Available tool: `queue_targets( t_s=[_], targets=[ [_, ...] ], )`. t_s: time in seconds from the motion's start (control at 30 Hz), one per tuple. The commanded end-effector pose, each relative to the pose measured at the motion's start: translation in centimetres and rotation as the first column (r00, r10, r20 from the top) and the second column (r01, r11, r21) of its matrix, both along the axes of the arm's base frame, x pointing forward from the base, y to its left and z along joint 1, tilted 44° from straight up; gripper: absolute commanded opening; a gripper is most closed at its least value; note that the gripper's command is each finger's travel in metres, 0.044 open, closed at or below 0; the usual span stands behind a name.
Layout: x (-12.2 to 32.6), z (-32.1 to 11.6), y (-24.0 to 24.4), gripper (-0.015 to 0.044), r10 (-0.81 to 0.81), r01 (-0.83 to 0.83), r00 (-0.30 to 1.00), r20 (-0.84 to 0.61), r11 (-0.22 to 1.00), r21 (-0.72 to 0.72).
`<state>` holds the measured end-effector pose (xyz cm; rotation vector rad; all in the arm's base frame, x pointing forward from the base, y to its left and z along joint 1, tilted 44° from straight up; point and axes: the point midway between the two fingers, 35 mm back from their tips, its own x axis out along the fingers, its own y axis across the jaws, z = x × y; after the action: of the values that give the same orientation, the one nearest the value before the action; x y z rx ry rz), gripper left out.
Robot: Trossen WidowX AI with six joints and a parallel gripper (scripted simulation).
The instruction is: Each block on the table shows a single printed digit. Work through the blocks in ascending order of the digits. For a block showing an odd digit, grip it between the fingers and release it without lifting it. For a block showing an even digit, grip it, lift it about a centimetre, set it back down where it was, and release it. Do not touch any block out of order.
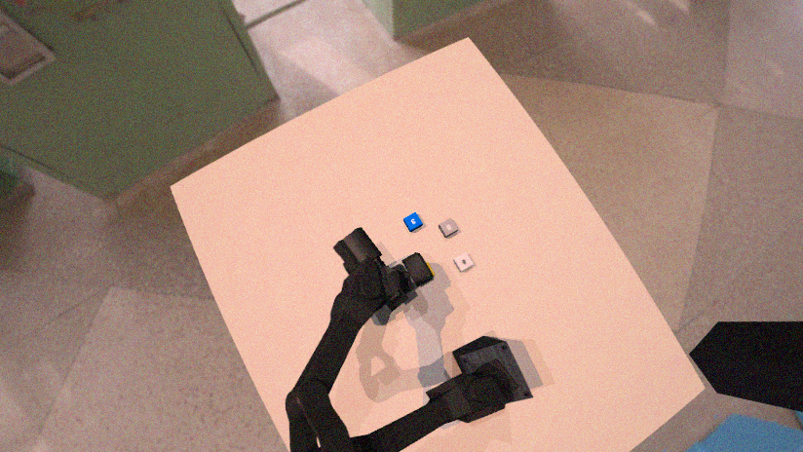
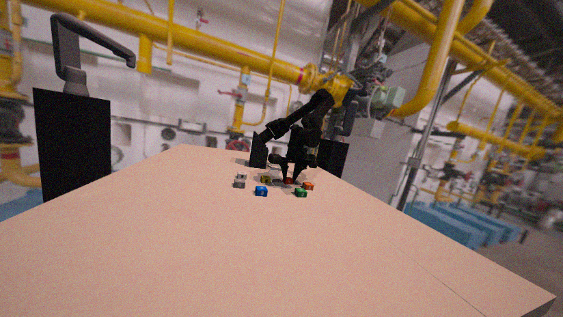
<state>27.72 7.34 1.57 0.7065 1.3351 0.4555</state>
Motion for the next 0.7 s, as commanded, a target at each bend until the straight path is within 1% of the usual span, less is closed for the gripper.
queue_targets(
  t_s=[0.0, 0.17, 0.5, 0.53, 0.67],
  targets=[
    [-0.01, -0.05, -0.03, 0.012, -0.003, 0.003, 1.0, -0.003, 1.0, -0.002],
    [-0.01, -0.05, -0.03, 0.012, -0.003, 0.003, 1.0, -0.003, 1.0, -0.002],
    [-0.01, -0.05, -0.03, 0.0383, -0.003, 0.003, 1.0, -0.003, 1.0, -0.002],
    [-0.01, -0.05, -0.03, 0.04, -0.003, 0.003, 1.0, -0.003, 1.0, -0.002],
    [-0.11, 0.5, -0.6, 0.04, -0.003, 0.003, 1.0, -0.003, 1.0, -0.004]
  ],
)
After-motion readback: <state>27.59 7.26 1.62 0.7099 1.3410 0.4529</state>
